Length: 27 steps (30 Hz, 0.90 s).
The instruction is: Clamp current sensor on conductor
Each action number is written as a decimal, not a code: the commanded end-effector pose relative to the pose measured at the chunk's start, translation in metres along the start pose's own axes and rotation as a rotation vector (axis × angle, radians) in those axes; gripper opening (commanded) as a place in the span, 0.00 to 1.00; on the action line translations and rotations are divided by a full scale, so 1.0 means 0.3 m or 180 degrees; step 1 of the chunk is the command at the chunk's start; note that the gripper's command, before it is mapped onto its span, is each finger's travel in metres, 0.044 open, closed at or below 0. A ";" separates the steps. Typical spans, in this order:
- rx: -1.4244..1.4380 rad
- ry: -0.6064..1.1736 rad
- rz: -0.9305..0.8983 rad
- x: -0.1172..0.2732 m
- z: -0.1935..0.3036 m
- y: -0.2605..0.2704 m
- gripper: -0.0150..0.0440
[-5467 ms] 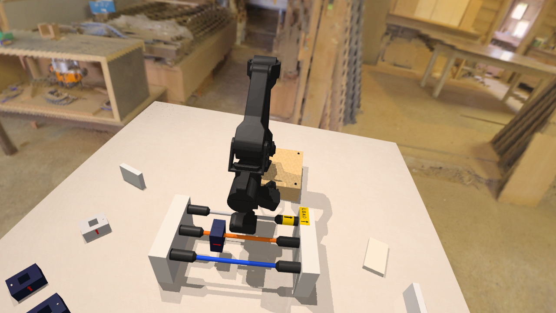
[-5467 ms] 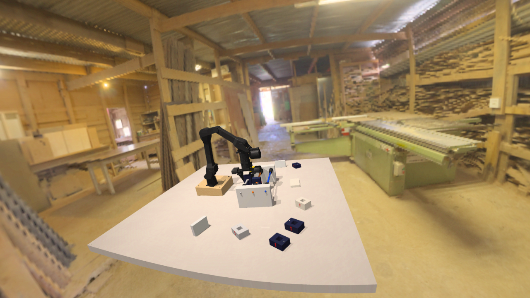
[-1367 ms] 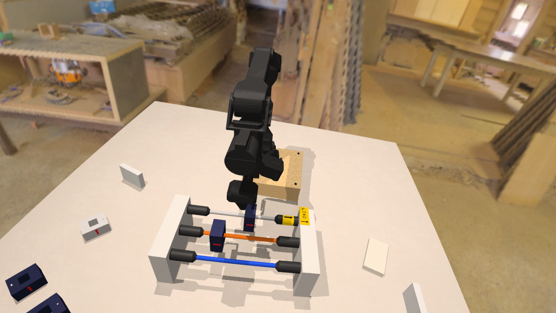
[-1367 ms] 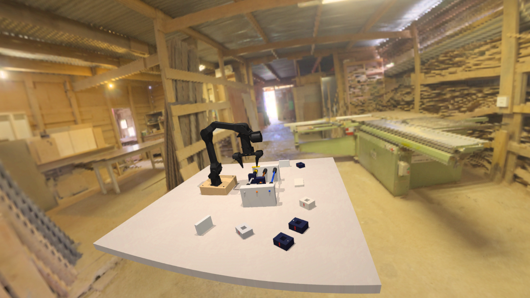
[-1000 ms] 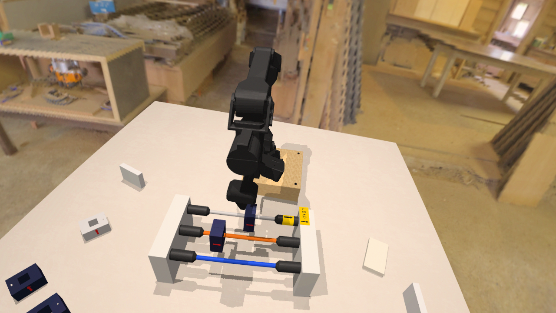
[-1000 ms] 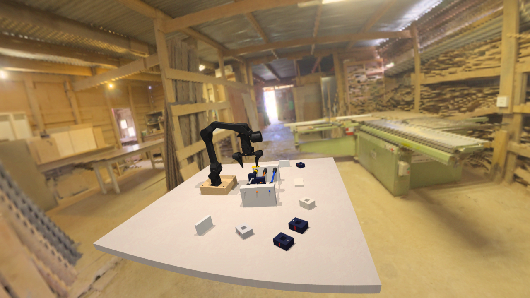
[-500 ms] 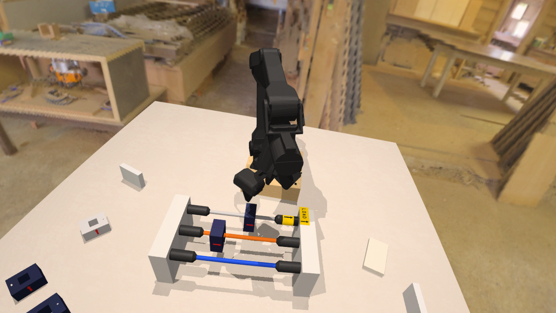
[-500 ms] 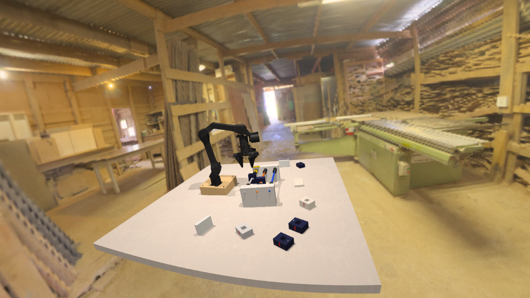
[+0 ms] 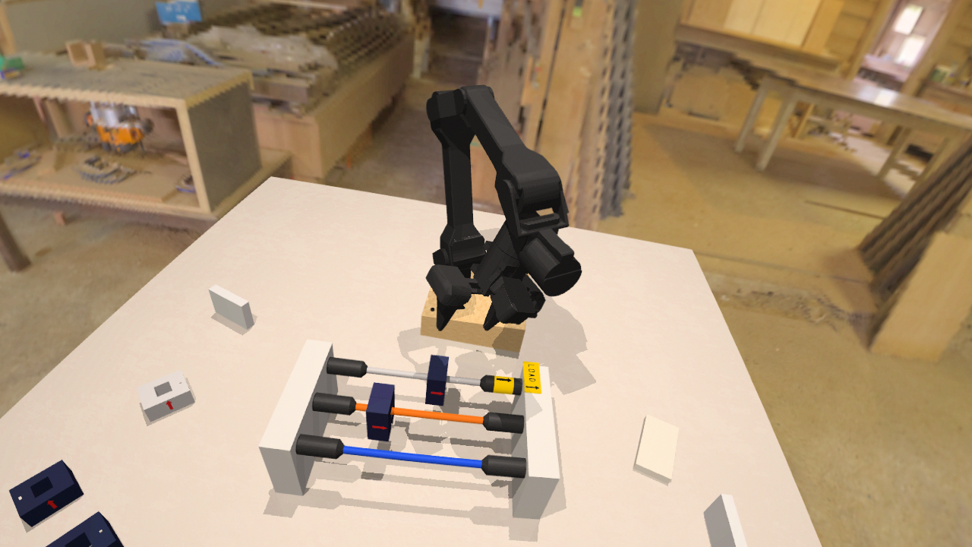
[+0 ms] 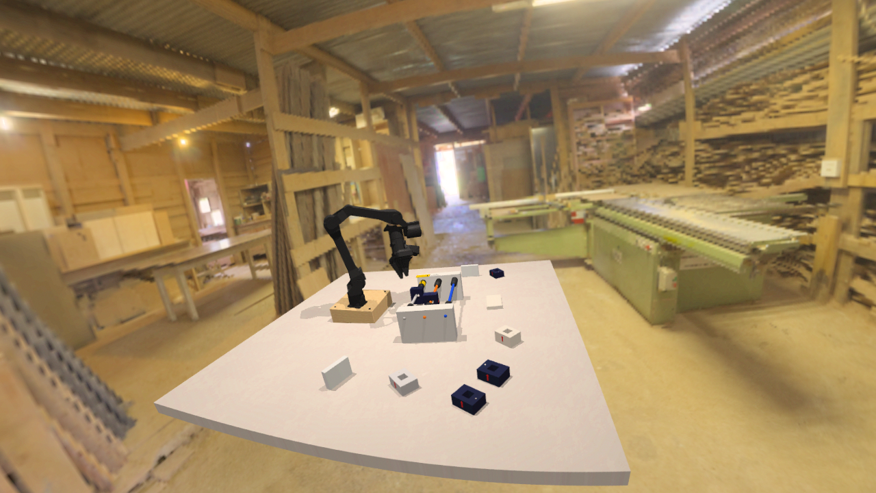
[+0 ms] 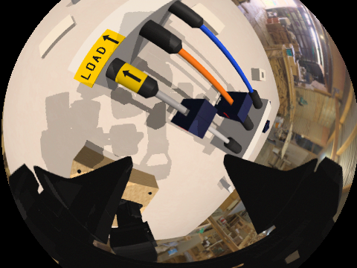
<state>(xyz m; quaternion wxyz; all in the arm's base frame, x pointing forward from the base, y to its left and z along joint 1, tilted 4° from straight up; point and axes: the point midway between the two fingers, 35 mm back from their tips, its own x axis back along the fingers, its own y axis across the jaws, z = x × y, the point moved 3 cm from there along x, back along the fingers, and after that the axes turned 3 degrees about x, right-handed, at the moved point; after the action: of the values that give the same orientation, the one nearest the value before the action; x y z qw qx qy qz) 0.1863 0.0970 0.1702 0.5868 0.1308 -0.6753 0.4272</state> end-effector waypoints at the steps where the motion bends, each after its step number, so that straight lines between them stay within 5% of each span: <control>1: -0.1775 -0.0592 0.0662 0.006 0.050 0.108 1.00; 20: -0.3932 -0.1843 0.0453 0.018 0.093 0.188 1.00; 27: -0.4001 -0.1877 0.0428 0.018 0.094 0.190 1.00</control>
<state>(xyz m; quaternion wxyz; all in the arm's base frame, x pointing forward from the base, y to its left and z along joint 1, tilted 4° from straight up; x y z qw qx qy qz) 0.1382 0.1115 0.1561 0.4070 -0.1389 -0.8973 0.0994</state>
